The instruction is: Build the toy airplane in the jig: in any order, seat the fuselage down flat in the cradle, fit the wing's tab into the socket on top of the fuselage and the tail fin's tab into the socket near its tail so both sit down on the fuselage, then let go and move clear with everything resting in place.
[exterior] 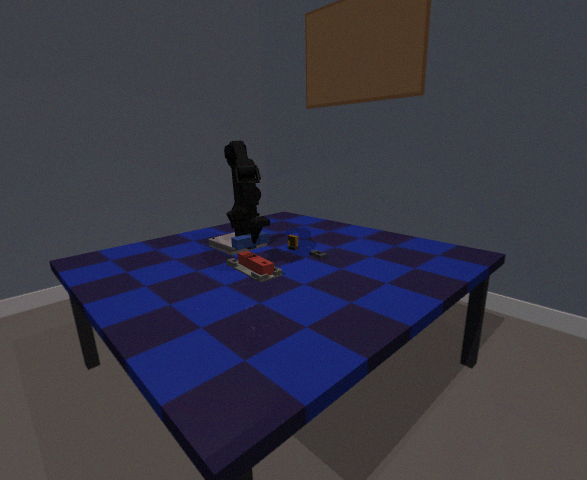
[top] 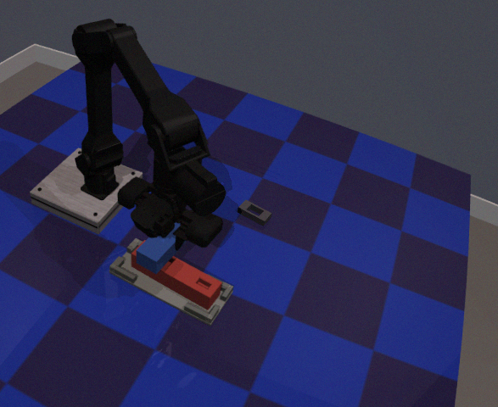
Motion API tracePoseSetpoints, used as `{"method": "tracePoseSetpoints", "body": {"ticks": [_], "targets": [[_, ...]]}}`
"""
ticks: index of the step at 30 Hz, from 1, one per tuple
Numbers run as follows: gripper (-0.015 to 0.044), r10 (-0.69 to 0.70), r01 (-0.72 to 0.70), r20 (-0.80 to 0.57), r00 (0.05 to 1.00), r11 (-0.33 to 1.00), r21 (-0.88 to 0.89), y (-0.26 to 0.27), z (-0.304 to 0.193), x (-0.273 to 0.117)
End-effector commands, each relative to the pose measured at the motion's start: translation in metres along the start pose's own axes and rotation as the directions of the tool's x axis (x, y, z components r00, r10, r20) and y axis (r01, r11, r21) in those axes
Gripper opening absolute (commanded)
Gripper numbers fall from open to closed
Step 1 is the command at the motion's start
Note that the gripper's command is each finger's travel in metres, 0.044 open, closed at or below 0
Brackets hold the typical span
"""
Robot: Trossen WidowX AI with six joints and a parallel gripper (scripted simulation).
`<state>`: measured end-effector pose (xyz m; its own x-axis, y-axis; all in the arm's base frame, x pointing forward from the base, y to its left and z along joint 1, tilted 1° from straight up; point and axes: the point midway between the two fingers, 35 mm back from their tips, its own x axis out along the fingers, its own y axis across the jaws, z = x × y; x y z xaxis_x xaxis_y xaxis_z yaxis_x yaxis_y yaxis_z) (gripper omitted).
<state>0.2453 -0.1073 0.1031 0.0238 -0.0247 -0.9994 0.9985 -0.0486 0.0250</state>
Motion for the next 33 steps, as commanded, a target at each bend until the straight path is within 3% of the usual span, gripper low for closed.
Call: {"method": "tracePoseSetpoints", "body": {"ticks": [1,25,30,33], "targets": [[0.0195,-0.008,0.008,0.000,1.000,1.000,0.003,-0.002,0.000,0.008],[0.0195,-0.008,0.008,0.000,1.000,1.000,0.003,-0.002,0.000,0.036],[0.0161,-0.005,0.005,-0.001,1.000,1.000,0.004,-0.002,0.000,0.034],[0.0083,-0.005,0.005,-0.001,1.000,1.000,0.004,-0.002,0.000,0.034]]}}
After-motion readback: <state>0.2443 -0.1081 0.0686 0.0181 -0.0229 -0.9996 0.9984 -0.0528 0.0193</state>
